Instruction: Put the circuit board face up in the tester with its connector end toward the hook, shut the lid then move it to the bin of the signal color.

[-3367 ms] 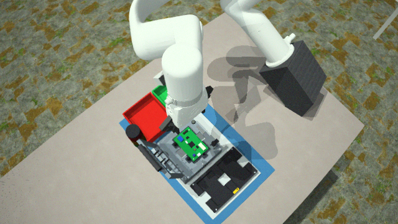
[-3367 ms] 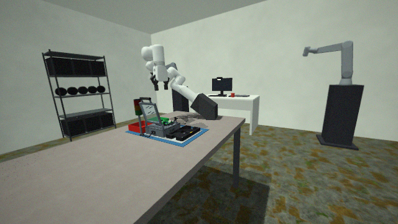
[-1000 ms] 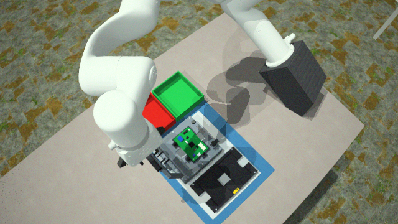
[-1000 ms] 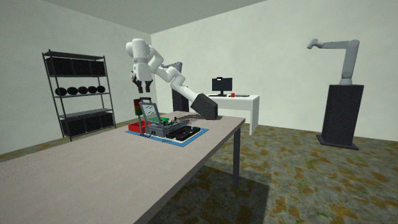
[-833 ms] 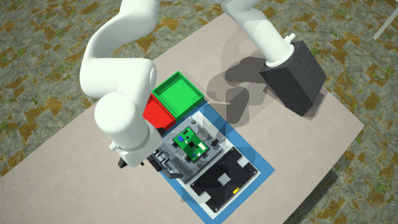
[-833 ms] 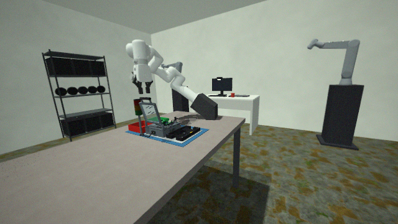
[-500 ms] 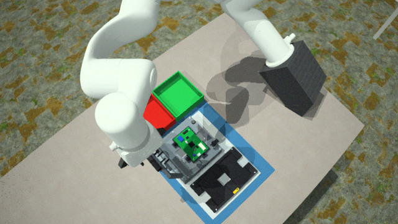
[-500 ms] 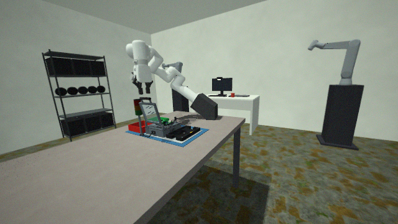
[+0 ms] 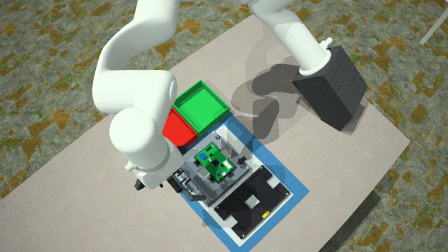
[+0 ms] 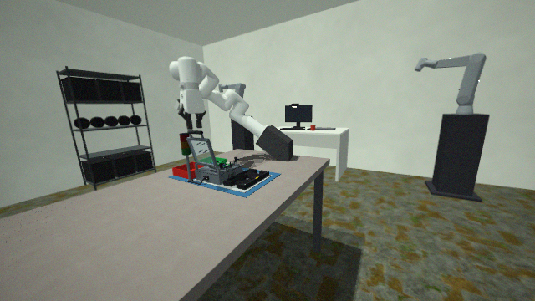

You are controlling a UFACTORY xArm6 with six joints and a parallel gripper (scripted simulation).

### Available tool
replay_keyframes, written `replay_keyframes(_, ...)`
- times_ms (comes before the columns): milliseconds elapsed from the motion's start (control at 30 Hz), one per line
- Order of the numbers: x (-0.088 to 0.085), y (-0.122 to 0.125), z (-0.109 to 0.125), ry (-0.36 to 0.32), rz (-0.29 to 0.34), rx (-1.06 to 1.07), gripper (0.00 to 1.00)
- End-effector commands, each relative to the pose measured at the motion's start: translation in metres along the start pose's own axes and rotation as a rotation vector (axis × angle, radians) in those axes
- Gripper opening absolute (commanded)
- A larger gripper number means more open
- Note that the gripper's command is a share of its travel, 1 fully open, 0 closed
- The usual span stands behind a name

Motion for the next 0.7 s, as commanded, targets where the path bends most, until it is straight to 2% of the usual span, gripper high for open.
replay_keyframes(0, 0.002, -0.001, 0.000, -0.003, -0.004, 0.001, 0.51)
replay_keyframes(333, 0.025, -0.001, 0.000, -0.003, -0.004, 0.001, 0.51)
replay_keyframes(667, 0.027, -0.001, 0.000, -0.003, -0.004, 0.001, 0.51)
Point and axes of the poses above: the point where the finger pads meet when closed, its own x axis out along the fingers, its own y axis across the jaws, z = x × y, the point moved 1 cm from there along -x, back along the fingers, and after that the axes turned 8 degrees about x, right-handed, at the moved point
